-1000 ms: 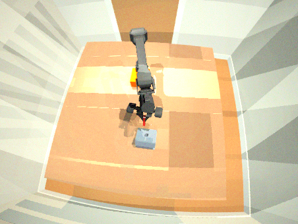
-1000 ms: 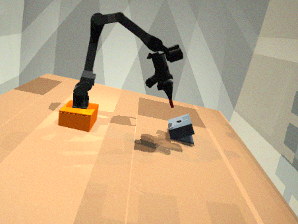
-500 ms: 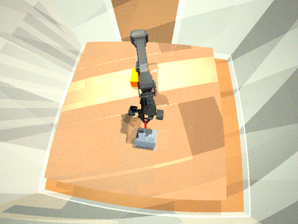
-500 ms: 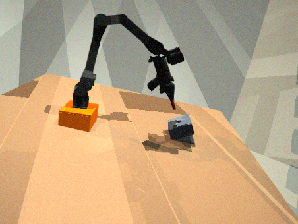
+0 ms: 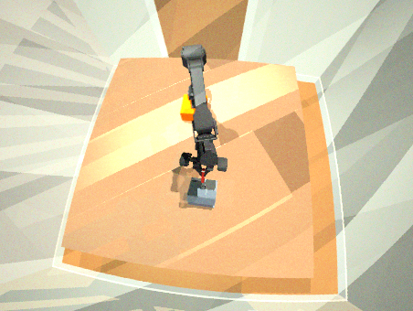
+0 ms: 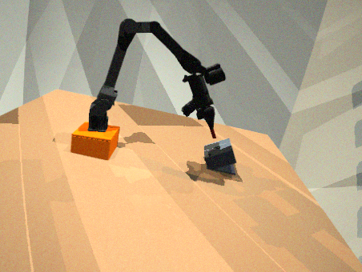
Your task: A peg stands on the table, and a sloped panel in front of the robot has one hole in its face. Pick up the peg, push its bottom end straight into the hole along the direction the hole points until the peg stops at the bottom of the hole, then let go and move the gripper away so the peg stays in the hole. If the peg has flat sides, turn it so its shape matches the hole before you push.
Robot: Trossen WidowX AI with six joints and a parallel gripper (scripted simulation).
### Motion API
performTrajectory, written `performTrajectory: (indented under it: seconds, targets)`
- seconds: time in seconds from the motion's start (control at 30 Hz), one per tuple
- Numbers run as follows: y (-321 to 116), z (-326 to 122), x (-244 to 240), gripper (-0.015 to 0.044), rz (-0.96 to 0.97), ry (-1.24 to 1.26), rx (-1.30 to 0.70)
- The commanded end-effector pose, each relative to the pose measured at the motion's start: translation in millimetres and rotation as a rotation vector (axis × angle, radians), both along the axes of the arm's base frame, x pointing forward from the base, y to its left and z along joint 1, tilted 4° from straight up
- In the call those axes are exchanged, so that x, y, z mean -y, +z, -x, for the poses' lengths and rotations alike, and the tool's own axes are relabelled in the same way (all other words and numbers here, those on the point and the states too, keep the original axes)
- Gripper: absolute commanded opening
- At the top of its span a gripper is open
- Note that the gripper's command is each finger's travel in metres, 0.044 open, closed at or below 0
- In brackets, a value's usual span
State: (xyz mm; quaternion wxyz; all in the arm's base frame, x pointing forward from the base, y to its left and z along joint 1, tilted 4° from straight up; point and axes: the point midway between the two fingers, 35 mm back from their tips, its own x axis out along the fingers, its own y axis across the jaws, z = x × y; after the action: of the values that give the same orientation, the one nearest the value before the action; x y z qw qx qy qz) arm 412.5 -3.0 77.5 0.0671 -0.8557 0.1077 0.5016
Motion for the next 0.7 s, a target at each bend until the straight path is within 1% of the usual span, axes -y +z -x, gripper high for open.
performTrajectory:
  seconds: [0.0,0.67]
  targets:
    - [-6.7,-2.7,-0.8,0.0000,0.003,0.008,-0.001]
    - [-23.0,-12.0,0.1,0.0000,0.005,0.011,0.006]
